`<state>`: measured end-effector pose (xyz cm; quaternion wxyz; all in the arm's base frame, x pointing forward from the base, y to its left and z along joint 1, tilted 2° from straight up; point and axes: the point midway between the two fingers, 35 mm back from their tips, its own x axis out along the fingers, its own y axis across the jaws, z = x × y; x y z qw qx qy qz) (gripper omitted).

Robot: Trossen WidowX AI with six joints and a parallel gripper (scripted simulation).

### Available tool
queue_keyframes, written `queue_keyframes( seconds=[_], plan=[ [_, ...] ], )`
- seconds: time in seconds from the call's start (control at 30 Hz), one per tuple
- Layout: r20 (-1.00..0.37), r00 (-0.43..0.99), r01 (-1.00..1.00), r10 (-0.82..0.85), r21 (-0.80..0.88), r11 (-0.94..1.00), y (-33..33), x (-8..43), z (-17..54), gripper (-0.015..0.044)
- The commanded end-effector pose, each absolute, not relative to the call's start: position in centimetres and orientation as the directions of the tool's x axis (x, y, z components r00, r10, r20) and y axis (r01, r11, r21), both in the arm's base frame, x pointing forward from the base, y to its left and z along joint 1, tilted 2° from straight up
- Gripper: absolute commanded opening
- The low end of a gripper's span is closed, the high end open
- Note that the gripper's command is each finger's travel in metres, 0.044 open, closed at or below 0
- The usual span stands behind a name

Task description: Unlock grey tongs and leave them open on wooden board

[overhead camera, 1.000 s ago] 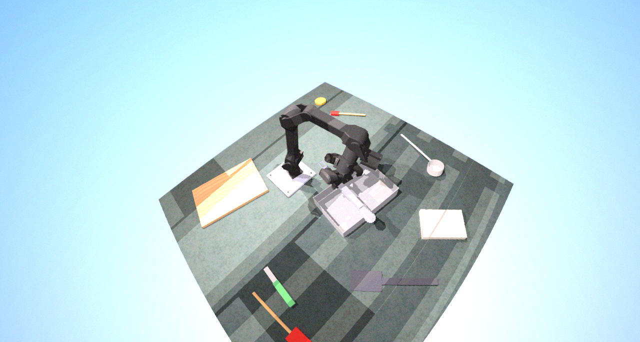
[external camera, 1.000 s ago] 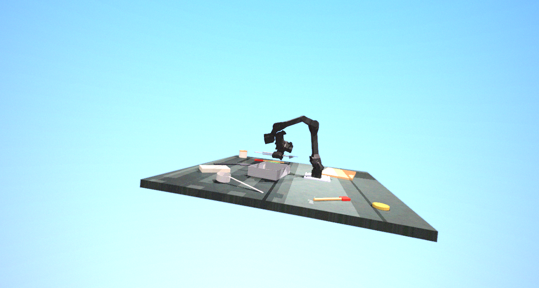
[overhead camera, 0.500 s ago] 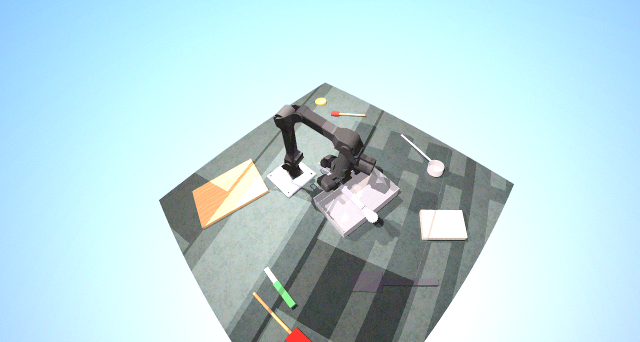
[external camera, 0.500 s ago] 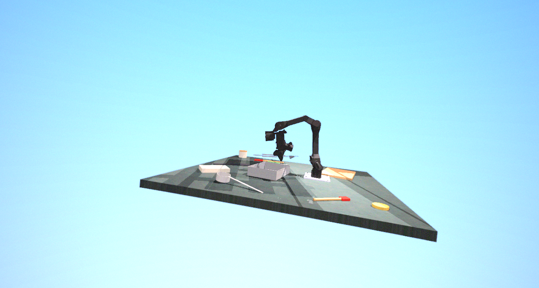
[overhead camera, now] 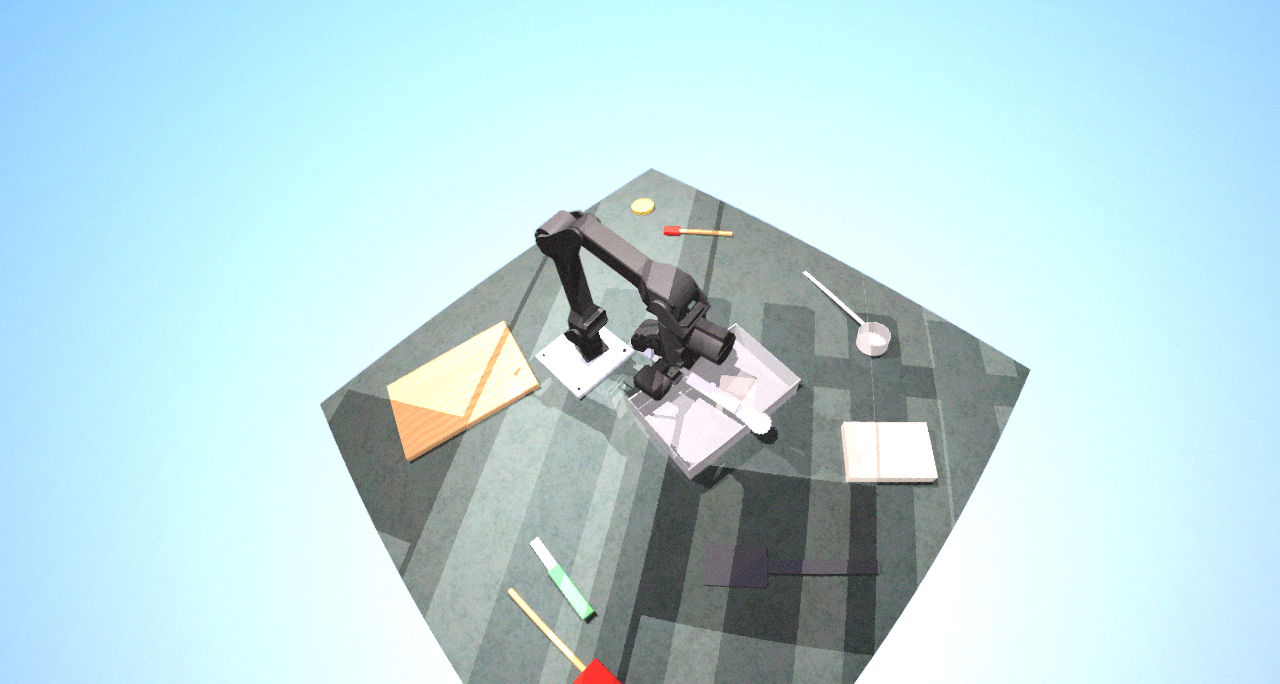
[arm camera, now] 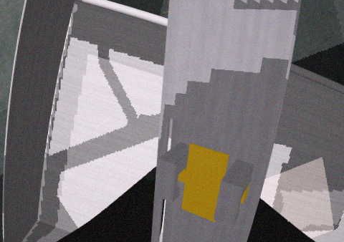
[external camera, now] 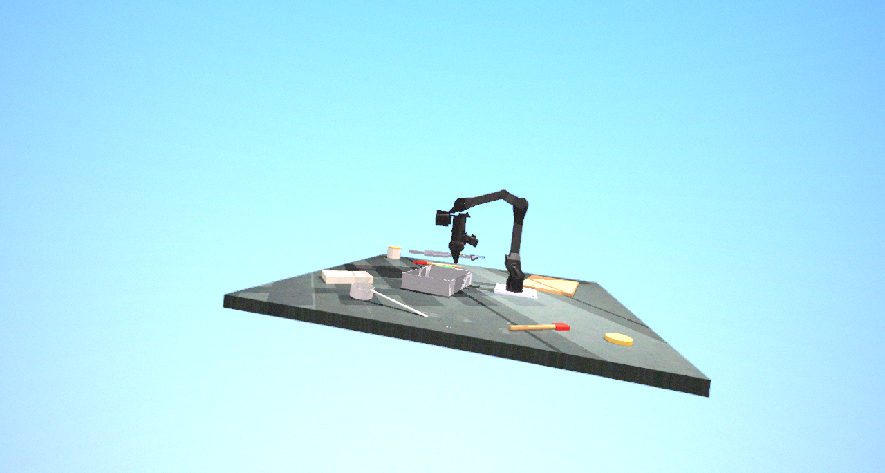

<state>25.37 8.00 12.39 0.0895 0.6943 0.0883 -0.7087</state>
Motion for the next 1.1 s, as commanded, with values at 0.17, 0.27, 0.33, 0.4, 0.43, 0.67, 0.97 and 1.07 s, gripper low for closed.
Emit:
queue_keyframes(
  seconds=[0.17, 0.27, 0.33, 0.4, 0.43, 0.67, 0.97, 1.07],
  plan=[
    [-1.000, -0.018, 0.211, 0.002, -0.006, -0.977, 7.8, 25.5, 12.5, -0.0150],
    [-1.000, -0.016, 0.107, 0.003, -0.005, -0.994, 7.3, 25.7, 12.6, -0.0150],
    [-1.000, -0.014, 0.020, 0.003, -0.003, -1.000, 6.8, 26.0, 12.7, -0.0150],
    [-1.000, -0.013, -0.067, 0.003, -0.002, -0.998, 6.4, 26.2, 12.8, -0.0150],
    [-1.000, -0.012, -0.110, 0.003, -0.002, -0.994, 6.2, 26.3, 12.8, -0.0150],
    [-1.000, -0.010, -0.402, 0.003, 0.001, -0.916, 4.6, 26.8, 13.2, -0.0150],
    [-1.000, -0.007, -0.718, 0.002, 0.004, -0.696, 2.6, 27.5, 13.6, -0.0150],
    [-1.000, -0.006, -0.803, 0.002, 0.003, -0.597, 1.9, 27.6, 13.8, -0.0150]
  ],
)
